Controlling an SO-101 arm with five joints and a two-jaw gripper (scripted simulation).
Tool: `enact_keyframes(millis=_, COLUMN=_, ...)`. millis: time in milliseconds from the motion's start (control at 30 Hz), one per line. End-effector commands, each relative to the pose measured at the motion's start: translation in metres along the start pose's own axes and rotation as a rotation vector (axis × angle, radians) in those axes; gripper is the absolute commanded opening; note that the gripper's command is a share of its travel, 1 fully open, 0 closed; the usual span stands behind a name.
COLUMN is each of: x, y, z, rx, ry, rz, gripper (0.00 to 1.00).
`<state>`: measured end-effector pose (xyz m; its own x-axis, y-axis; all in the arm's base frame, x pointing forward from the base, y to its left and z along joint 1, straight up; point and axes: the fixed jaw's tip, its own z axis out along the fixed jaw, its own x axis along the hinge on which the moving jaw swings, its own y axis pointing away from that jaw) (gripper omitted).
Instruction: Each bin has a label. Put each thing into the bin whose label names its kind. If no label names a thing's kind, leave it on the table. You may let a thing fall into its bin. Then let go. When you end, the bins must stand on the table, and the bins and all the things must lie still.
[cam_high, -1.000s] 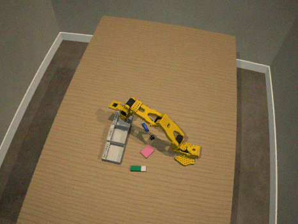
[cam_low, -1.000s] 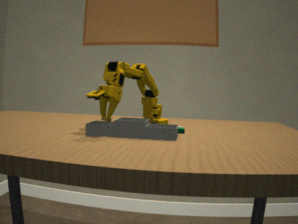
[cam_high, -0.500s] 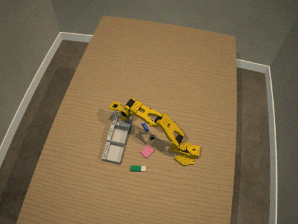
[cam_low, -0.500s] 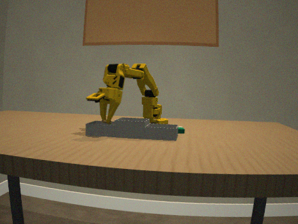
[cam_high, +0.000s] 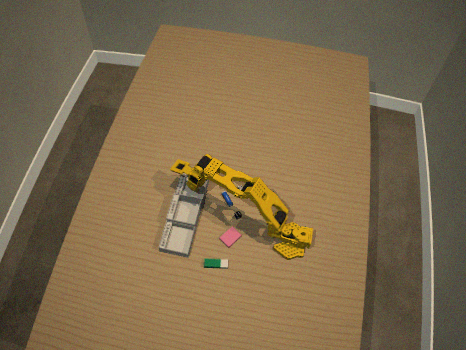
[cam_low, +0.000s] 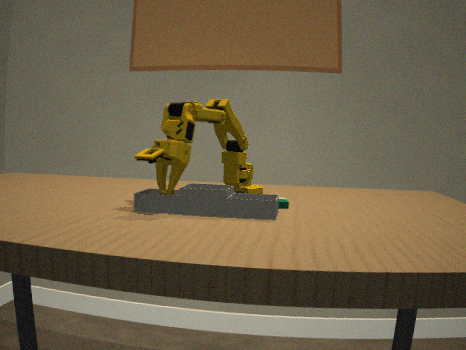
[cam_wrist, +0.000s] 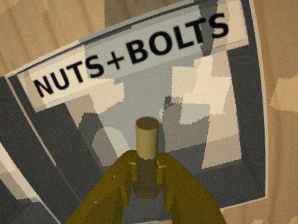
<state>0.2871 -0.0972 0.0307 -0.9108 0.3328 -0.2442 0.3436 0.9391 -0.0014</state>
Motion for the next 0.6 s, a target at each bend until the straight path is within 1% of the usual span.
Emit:
enact_keyframes(millis=0, x=-0.0135, y=-0.0035, z=-0.0174, rx=0.002, ry=-0.091, rz=0.018, gripper=0.00)
enact_keyframes(millis=200, x=-0.0134, y=-0.0035, z=-0.0171, rx=0.002, ry=-0.091, rz=0.018, gripper=0.00)
enact_keyframes(millis=567, x=-0.0124, y=-0.0035, z=-0.0115, rx=0.002, ry=-0.091, rz=0.018, gripper=0.00)
